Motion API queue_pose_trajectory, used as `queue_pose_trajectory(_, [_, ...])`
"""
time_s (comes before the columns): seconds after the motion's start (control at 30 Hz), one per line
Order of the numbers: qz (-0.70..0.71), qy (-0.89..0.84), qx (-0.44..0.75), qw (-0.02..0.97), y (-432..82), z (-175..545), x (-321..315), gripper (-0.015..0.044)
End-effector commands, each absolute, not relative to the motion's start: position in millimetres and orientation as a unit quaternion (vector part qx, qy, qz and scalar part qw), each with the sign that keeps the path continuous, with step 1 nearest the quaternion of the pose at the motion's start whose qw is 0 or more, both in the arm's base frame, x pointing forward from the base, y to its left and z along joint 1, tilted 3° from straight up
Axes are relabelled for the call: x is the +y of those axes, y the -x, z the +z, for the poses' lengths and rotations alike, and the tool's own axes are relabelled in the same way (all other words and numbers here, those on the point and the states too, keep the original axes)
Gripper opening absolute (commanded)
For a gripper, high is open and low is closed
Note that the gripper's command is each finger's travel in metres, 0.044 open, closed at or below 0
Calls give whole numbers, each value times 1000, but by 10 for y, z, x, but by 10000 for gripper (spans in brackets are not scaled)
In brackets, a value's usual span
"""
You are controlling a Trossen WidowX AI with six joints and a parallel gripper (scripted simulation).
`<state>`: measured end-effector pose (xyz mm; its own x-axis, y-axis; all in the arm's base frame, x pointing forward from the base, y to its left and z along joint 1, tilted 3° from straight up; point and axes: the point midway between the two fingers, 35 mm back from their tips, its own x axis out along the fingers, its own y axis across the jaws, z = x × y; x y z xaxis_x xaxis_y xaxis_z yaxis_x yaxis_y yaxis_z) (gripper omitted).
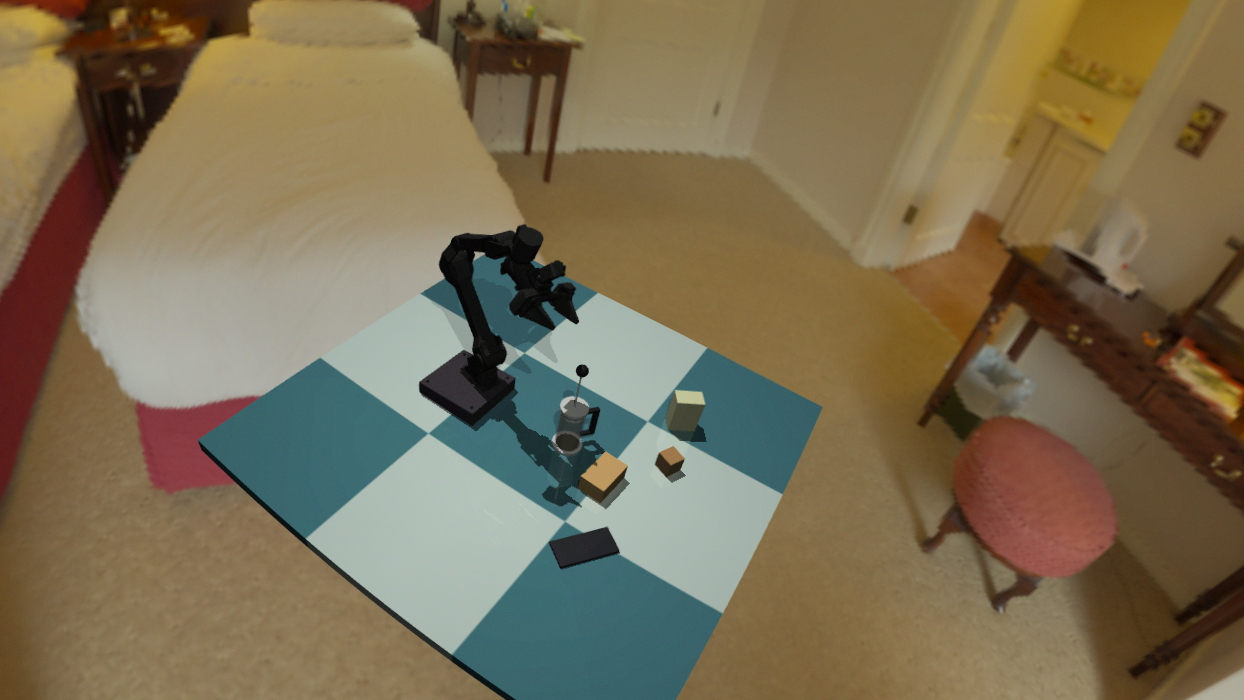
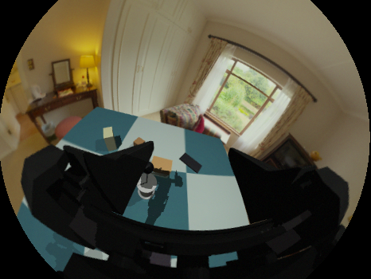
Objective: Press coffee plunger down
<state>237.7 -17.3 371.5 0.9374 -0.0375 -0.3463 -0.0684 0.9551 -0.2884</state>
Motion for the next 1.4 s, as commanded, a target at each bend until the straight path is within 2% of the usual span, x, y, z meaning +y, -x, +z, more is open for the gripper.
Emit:
queue_pose_trajectory(0.0, [80, 14, 271, 959, -2442, 3160, 306, 440])
queue_pose_trajectory(0.37, [80, 9, 274, 958, -2386, 2562, 313, 440])
queue_pose_trajectory(1.37, [79, 9, 273, 959, -2699, 2349, 362, 440])
